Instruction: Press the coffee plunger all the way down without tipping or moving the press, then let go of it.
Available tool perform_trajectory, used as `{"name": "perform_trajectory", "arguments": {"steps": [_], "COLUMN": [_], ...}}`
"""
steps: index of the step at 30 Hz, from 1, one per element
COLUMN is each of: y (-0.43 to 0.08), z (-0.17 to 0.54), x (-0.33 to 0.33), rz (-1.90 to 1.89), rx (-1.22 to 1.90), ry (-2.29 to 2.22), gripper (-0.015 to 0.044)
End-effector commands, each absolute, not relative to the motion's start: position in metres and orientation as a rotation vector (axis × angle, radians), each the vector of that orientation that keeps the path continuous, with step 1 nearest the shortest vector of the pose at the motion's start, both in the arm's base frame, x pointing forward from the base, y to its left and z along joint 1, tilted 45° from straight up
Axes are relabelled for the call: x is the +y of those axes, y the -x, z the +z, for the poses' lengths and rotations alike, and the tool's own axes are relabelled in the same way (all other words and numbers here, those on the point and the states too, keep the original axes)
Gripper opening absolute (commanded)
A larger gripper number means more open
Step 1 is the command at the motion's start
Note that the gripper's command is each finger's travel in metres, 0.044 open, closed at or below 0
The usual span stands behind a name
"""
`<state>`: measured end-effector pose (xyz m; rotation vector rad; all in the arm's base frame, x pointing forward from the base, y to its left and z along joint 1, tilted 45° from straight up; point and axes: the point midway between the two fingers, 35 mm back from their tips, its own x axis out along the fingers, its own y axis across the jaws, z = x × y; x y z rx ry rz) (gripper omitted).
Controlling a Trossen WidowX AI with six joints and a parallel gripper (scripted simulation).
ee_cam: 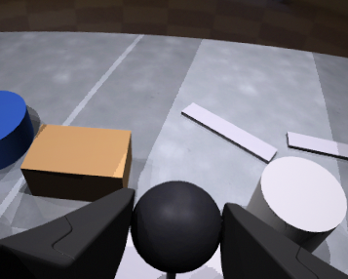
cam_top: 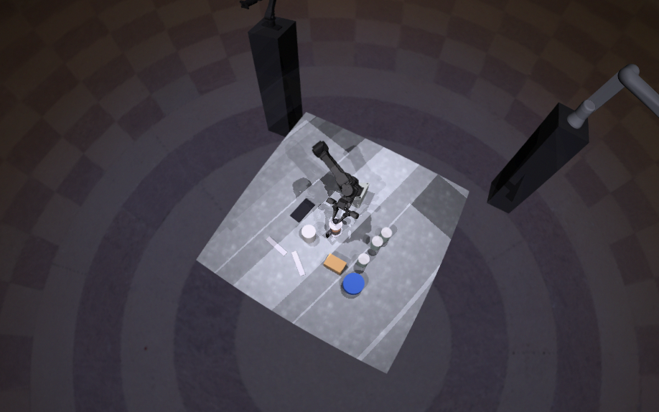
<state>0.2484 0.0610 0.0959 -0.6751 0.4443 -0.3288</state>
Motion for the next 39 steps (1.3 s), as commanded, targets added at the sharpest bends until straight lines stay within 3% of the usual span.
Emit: {"name": "perform_trajectory", "arguments": {"steps": [1, 39], "y": [-0.245, -0.261], "z": [0.08, 0.079], "x": [0.046, 0.047], "rz": [-0.331, -0.334], "rx": [0.48, 0.476], "ry": [0.719, 0.72], "gripper": [0.0127, 0.0127]}}
